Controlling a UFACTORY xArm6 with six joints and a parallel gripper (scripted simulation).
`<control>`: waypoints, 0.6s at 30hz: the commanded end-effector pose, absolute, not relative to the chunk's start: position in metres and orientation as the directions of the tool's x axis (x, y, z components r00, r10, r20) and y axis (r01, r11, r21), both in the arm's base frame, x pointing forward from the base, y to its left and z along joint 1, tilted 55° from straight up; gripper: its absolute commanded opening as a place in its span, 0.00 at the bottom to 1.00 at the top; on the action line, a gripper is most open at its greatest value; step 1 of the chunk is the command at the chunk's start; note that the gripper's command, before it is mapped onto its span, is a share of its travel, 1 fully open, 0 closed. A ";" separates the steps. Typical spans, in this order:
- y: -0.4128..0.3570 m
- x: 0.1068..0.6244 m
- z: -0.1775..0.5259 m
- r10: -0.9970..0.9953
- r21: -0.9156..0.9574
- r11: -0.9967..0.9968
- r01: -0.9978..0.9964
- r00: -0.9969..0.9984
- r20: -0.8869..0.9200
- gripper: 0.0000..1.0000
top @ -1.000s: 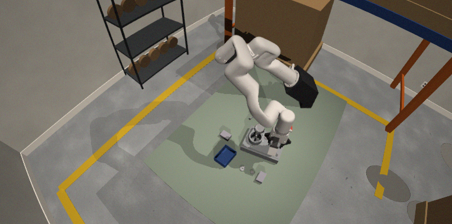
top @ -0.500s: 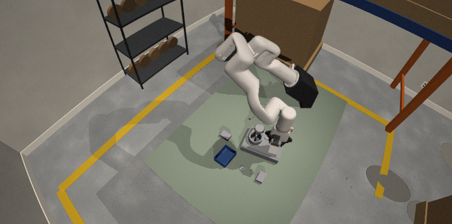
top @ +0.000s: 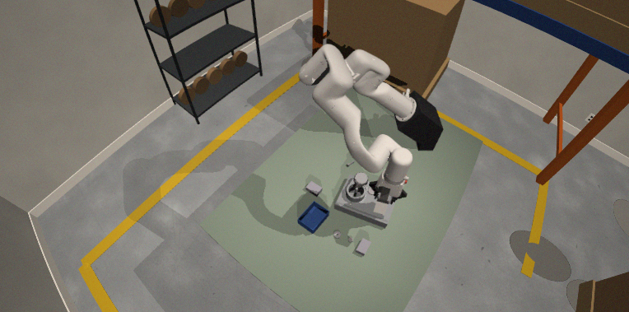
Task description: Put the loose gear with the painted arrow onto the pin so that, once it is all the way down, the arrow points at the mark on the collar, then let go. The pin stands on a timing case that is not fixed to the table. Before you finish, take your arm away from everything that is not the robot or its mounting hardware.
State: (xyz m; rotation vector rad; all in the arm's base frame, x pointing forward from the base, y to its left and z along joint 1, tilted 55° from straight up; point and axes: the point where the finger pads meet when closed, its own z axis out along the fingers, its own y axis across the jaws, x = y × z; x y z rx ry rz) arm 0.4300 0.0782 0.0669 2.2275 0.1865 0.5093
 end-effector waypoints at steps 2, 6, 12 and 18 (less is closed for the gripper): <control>0.080 0.431 0.068 0.299 0.758 -0.651 -0.036 0.906 0.300 0.00; 0.079 0.431 0.069 0.299 0.758 -0.651 -0.036 0.906 0.300 0.00; 0.025 0.418 0.124 0.298 0.756 -0.654 -0.034 0.906 0.299 0.00; -0.006 0.404 0.151 0.300 0.758 -0.651 -0.036 0.906 0.300 0.00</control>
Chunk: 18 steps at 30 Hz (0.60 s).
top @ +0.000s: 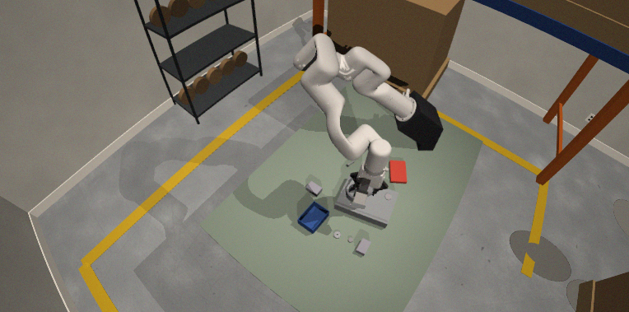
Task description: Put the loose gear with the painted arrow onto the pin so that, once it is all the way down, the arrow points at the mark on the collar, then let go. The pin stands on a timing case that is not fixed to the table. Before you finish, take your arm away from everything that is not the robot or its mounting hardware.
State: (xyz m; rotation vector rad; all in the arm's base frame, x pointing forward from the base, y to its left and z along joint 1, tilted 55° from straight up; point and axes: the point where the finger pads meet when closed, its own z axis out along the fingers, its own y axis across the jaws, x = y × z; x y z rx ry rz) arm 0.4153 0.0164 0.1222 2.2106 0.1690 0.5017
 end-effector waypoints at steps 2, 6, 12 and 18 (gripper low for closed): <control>-0.006 0.404 0.151 0.301 0.759 -0.651 -0.034 0.906 0.299 0.00; -0.006 0.404 0.152 0.303 0.760 -0.649 -0.030 0.906 0.295 0.00; -0.006 0.404 0.152 0.327 0.770 -0.638 0.003 0.907 0.267 0.00; -0.006 0.404 0.152 0.379 0.790 -0.608 0.079 0.903 0.201 0.00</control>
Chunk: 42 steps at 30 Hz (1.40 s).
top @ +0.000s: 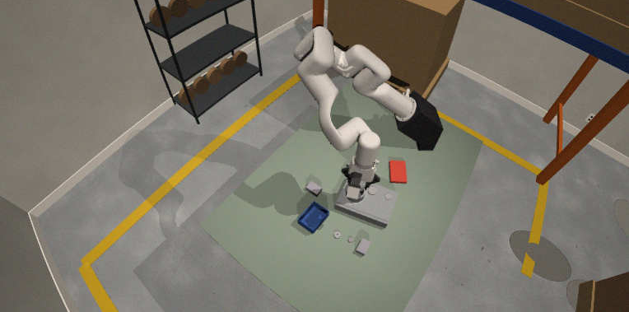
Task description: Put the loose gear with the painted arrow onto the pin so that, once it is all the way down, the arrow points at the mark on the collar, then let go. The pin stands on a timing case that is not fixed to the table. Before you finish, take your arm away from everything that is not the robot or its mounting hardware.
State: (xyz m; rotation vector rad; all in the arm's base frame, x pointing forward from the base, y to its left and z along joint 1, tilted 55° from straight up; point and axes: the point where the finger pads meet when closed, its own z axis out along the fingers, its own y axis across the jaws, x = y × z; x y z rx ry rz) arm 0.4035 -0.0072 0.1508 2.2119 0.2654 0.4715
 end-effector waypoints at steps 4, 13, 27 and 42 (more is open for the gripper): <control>-0.006 0.404 0.152 0.416 0.801 -0.583 0.135 0.896 0.152 0.00; -0.006 0.404 0.152 0.535 0.815 -0.477 0.330 0.844 -0.029 0.00; -0.006 0.404 0.152 0.686 0.728 -0.209 0.653 0.629 -0.367 0.00; -0.006 0.404 0.152 0.709 0.501 0.103 0.859 0.290 -0.643 0.00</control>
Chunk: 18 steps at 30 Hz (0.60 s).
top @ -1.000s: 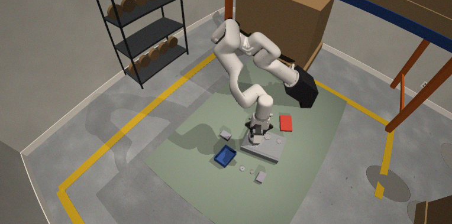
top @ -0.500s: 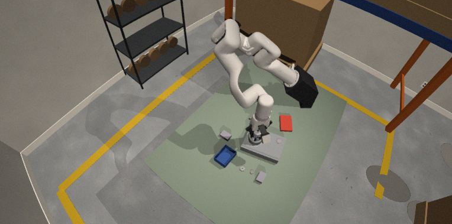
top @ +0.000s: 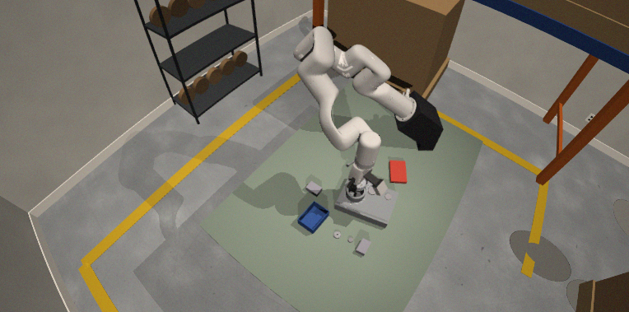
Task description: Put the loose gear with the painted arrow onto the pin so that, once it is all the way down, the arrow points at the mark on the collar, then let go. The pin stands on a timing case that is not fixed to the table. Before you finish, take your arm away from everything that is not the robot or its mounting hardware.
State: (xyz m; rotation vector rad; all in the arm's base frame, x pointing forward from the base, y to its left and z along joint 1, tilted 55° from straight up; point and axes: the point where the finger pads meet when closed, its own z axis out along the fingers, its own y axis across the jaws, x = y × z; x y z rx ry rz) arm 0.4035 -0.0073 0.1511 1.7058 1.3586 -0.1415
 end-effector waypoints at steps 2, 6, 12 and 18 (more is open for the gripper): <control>-0.006 0.404 0.152 0.703 0.466 0.141 0.873 0.243 -0.669 0.00; -0.006 0.404 0.152 0.687 0.403 0.205 0.892 0.163 -0.708 0.00; -0.006 0.404 0.152 0.665 0.335 0.268 0.903 0.078 -0.743 0.00; -0.006 0.404 0.152 0.655 0.309 0.291 0.905 0.047 -0.754 0.00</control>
